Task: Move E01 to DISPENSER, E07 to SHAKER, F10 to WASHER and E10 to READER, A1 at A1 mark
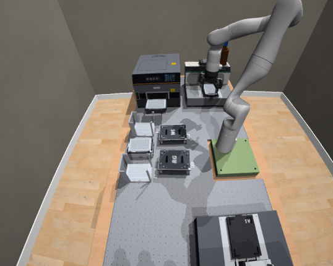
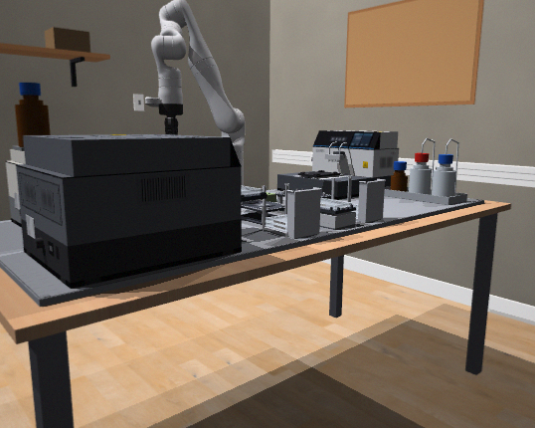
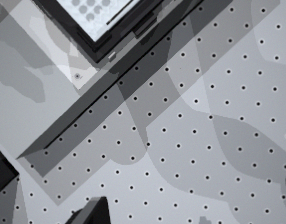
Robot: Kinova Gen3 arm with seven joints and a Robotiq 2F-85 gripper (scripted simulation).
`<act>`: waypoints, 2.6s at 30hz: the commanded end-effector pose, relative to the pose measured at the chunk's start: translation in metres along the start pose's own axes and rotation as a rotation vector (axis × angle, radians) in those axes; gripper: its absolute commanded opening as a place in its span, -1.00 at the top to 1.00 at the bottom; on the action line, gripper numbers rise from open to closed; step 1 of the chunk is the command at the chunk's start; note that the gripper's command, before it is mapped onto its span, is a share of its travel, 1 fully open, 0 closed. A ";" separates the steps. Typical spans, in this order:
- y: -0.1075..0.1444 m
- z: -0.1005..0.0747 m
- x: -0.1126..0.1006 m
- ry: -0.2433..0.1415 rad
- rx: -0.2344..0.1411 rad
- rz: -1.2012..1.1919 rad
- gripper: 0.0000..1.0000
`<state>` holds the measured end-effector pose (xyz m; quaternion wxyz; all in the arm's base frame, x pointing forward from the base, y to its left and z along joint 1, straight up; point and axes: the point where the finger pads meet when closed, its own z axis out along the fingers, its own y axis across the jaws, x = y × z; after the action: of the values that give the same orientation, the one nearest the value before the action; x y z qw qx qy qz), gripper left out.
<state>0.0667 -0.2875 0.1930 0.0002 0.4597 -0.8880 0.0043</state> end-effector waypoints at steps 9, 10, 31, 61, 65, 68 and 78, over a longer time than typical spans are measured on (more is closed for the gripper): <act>-0.018 0.000 -0.024 0.002 -0.003 0.066 -1.00; -0.020 0.000 -0.027 0.002 -0.003 0.066 -1.00; -0.058 0.000 -0.077 0.002 -0.002 0.201 -1.00; -0.111 0.001 -0.146 0.002 -0.002 0.471 -1.00; -0.119 0.001 -0.156 0.002 -0.002 0.471 -1.00; -0.125 0.001 -0.164 0.002 -0.002 0.471 -1.00; -0.142 0.001 -0.185 0.002 -0.002 0.605 -1.00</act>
<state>0.2832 -0.2197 0.1923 -0.0028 0.1814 -0.9834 0.0027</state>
